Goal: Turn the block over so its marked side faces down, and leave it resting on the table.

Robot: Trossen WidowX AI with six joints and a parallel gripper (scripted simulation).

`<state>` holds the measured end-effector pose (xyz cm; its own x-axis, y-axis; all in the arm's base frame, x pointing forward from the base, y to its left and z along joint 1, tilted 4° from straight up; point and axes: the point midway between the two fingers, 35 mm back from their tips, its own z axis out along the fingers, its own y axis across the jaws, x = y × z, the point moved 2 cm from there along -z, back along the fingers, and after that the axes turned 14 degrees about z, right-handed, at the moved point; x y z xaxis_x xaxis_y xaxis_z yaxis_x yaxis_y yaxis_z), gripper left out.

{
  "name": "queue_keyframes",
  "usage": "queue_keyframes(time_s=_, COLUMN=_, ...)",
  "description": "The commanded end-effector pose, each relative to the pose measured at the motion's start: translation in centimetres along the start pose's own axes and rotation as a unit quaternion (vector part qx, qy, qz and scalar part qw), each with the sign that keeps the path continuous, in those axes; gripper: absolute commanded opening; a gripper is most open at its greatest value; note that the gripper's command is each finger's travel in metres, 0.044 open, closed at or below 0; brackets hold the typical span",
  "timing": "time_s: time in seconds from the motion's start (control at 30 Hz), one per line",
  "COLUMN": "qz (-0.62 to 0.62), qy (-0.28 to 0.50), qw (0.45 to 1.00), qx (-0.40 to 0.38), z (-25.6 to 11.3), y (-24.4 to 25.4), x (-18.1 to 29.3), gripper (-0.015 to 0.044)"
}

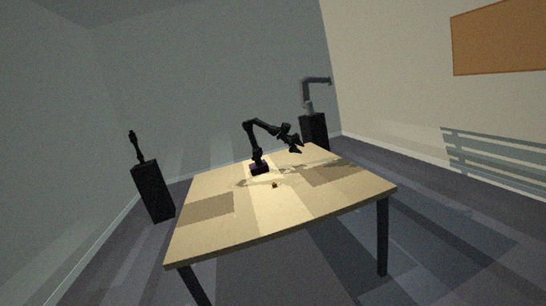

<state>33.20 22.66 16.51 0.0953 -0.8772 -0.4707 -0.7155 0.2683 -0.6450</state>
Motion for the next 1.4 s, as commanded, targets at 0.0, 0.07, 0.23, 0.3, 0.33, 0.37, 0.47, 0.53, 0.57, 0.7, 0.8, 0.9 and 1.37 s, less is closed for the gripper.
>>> queue_keyframes(time_s=0.0, qz=0.187, qy=0.110, qw=0.976, qx=-0.026, z=0.8, y=-2.3, x=6.5, gripper=0.0440)
queue_keyframes(time_s=0.07, qz=0.276, qy=0.162, qw=0.947, qx=-0.030, z=0.7, y=-3.1, x=9.4, gripper=0.0440)
queue_keyframes(time_s=0.23, qz=0.463, qy=0.273, qw=0.843, qx=-0.022, z=-0.2, y=-4.3, x=15.5, gripper=0.0440)
queue_keyframes(time_s=0.3, qz=0.525, qy=0.311, qw=0.792, qx=-0.014, z=-0.8, y=-4.6, x=17.6, gripper=0.0440)
queue_keyframes(time_s=0.33, qz=0.555, qy=0.330, qw=0.764, qx=-0.009, z=-1.2, y=-4.7, x=18.6, gripper=0.0440)
queue_keyframes(time_s=0.37, qz=0.583, qy=0.347, qw=0.734, qx=-0.003, z=-1.6, y=-4.8, x=19.6, gripper=0.0440)
queue_keyframes(time_s=0.47, qz=0.660, qy=0.398, qw=0.637, qx=0.019, z=-3.1, y=-4.9, x=22.5, gripper=0.0440)
queue_keyframes(time_s=0.53, qz=0.703, qy=0.428, qw=0.567, qx=0.036, z=-4.2, y=-5.0, x=24.3, gripper=0.0440)
queue_keyframes(time_s=0.57, qz=0.714, qy=0.436, qw=0.546, qx=0.041, z=-4.6, y=-5.0, x=24.8, gripper=0.0440)
queue_keyframes(time_s=0.7, qz=0.717, qy=0.438, qw=0.541, qx=0.042, z=-4.7, y=-5.0, x=24.9, gripper=0.0440)
queue_keyframes(time_s=0.8, qz=0.717, qy=0.438, qw=0.541, qx=0.042, z=-4.6, y=-5.1, x=25.0, gripper=0.0440)
queue_keyframes(time_s=0.9, qz=0.717, qy=0.438, qw=0.541, qx=0.042, z=-4.6, y=-5.1, x=25.0, gripper=0.0440)
queue_keyframes(time_s=1.37, qz=0.717, qy=0.438, qw=0.541, qx=0.042, z=-2.0, y=-2.7, x=27.3, gripper=0.0440)
